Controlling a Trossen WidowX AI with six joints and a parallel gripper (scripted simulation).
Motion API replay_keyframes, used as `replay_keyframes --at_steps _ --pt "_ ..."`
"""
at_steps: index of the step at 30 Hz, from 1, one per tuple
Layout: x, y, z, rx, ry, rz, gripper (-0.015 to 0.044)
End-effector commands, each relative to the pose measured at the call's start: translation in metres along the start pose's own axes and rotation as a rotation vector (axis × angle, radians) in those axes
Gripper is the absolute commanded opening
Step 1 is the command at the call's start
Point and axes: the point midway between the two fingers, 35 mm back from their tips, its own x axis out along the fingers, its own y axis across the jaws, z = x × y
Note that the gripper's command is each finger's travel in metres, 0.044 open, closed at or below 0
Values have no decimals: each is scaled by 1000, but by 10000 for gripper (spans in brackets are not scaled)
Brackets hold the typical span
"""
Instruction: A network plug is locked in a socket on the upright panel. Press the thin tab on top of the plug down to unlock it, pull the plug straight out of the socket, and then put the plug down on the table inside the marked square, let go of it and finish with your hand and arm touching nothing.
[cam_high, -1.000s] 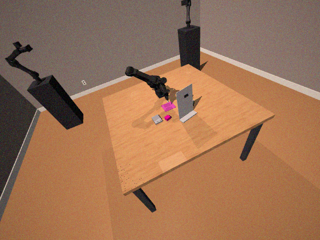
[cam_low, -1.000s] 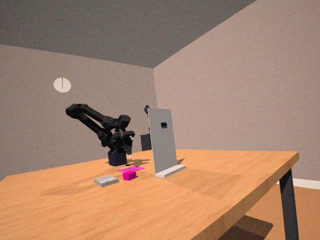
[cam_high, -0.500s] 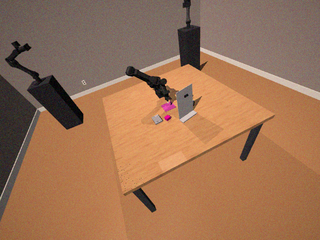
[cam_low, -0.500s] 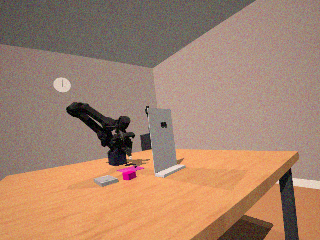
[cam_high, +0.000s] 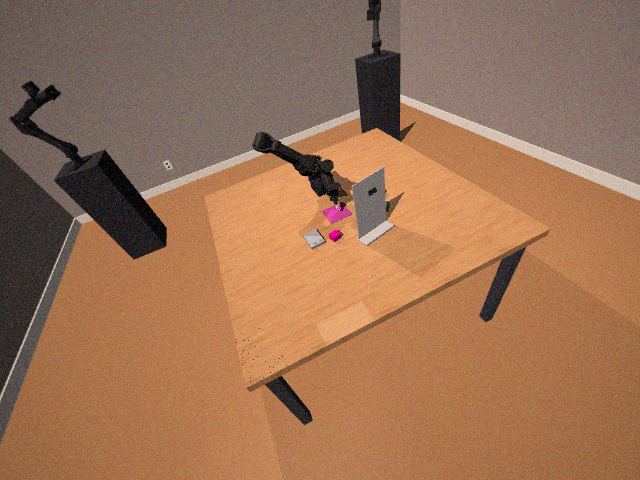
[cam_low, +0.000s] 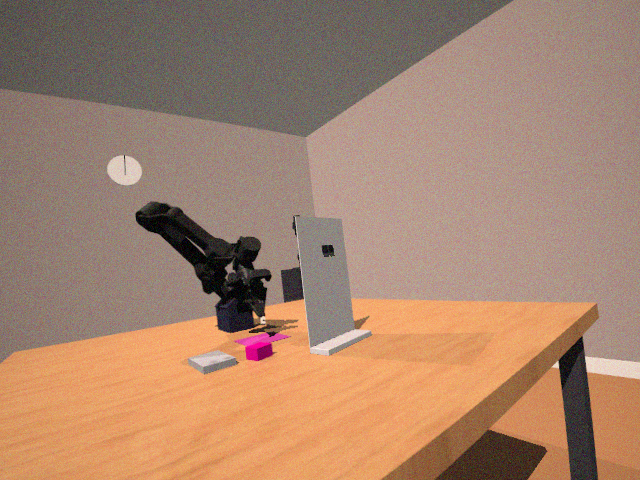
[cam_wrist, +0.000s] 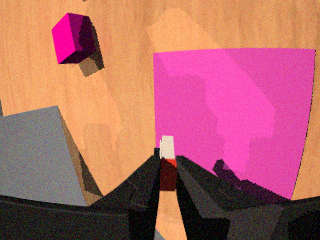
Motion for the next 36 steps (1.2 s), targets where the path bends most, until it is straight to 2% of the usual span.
replay_keyframes --at_steps 1,36 --pt "3 -5 -2 -13 5 -8 0" --pt "22 -19 0 -14 3 -7 0"
